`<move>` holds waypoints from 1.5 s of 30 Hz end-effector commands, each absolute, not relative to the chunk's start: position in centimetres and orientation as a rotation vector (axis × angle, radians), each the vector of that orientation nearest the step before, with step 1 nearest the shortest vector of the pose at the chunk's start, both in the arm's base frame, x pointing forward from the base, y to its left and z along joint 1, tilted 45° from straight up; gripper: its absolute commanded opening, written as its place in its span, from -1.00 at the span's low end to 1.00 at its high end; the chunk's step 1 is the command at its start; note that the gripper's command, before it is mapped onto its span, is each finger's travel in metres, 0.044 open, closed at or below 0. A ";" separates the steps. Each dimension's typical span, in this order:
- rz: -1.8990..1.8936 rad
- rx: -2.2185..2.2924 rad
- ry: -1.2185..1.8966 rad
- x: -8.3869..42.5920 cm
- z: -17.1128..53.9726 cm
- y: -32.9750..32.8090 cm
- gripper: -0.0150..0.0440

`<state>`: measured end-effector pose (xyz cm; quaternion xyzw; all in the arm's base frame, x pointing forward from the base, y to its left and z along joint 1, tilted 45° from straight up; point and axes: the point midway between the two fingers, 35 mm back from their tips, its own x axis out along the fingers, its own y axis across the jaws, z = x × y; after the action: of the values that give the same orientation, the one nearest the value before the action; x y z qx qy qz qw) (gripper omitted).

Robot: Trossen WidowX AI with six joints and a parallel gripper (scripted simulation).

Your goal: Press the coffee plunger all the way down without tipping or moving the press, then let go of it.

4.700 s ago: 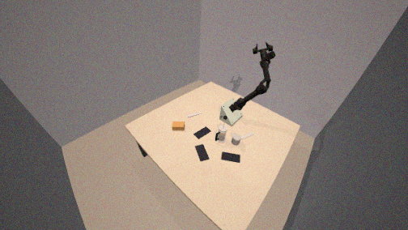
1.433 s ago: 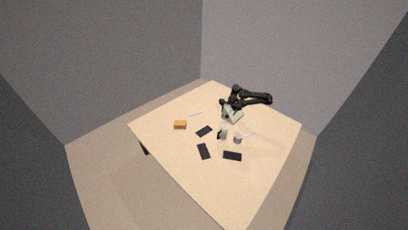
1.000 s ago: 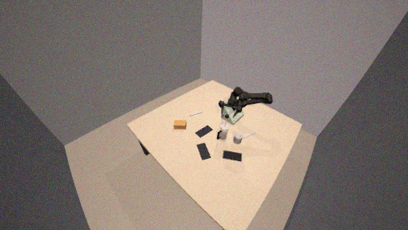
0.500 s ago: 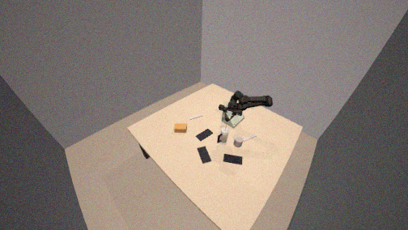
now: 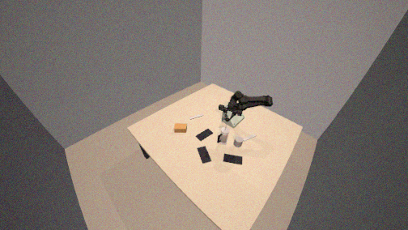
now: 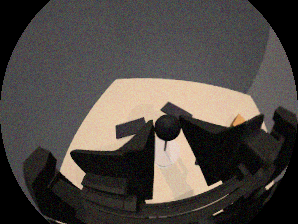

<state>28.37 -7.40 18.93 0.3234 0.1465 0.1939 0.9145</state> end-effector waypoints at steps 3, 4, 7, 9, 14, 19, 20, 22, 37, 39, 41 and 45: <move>0.399 0.672 0.315 28.7 17.7 -6.7 -0.08; 0.399 0.672 0.315 28.7 17.6 -6.6 -0.08; 0.398 0.671 0.317 28.9 17.2 -6.3 -0.08; 0.398 0.671 0.318 29.0 17.0 -6.1 -0.08; 0.398 0.670 0.319 29.2 16.4 -5.6 -0.08; 0.397 0.669 0.320 29.4 15.7 -5.1 -0.08; 0.397 0.669 0.320 29.4 15.6 -5.0 -0.08; 0.397 0.669 0.320 29.5 15.4 -4.8 -0.08; 0.397 0.671 0.316 30.0 13.7 -3.0 -0.08; 0.397 0.672 0.315 30.0 13.6 -2.7 -0.08; 0.398 0.672 0.314 30.1 13.4 -2.5 -0.08; 0.398 0.674 0.311 30.3 13.1 -1.9 -0.08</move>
<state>30.40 -3.04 14.59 0.3122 0.1331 0.1904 0.9212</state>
